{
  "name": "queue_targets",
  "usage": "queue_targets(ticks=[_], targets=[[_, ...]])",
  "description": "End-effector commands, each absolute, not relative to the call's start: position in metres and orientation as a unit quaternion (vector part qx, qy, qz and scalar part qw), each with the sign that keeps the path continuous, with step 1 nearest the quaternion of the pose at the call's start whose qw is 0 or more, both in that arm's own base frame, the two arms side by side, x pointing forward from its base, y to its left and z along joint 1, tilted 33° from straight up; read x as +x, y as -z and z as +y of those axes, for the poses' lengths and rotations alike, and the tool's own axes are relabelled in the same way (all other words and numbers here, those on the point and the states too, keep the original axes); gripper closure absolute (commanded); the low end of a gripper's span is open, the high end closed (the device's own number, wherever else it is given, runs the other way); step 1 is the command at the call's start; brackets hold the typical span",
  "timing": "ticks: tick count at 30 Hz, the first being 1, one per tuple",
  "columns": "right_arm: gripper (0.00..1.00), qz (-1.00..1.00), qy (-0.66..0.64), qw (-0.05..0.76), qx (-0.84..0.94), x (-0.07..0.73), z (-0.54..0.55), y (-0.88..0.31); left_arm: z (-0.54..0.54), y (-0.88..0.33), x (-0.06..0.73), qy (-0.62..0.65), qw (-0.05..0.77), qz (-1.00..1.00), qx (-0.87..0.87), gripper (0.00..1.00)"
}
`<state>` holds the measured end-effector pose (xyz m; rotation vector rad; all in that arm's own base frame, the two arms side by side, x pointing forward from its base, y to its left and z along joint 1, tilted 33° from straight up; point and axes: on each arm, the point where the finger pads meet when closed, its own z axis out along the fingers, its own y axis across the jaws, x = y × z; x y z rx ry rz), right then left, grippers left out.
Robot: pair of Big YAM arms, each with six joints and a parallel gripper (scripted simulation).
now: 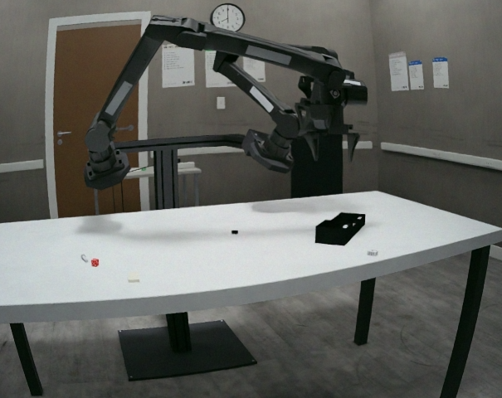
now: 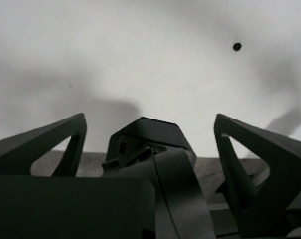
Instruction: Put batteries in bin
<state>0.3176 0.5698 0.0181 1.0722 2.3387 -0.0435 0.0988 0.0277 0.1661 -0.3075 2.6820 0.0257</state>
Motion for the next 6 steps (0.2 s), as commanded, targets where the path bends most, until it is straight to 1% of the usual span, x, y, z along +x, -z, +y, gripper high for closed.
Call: queue_targets(ticks=[1, 6], targets=[[0.00, 0.861, -0.007, 0.283, 0.422, 0.3113, 0.5886, -0.0456, 0.0285, -0.1900, 0.0987, -0.018, 0.239, 0.965, -0.110, 0.00], [0.00, 0.861, -0.007, 0.283, 0.422, 0.3113, 0.5886, -0.0456, 0.0285, -0.1900, 0.0987, -0.018, 0.239, 0.965, -0.110, 0.00]])
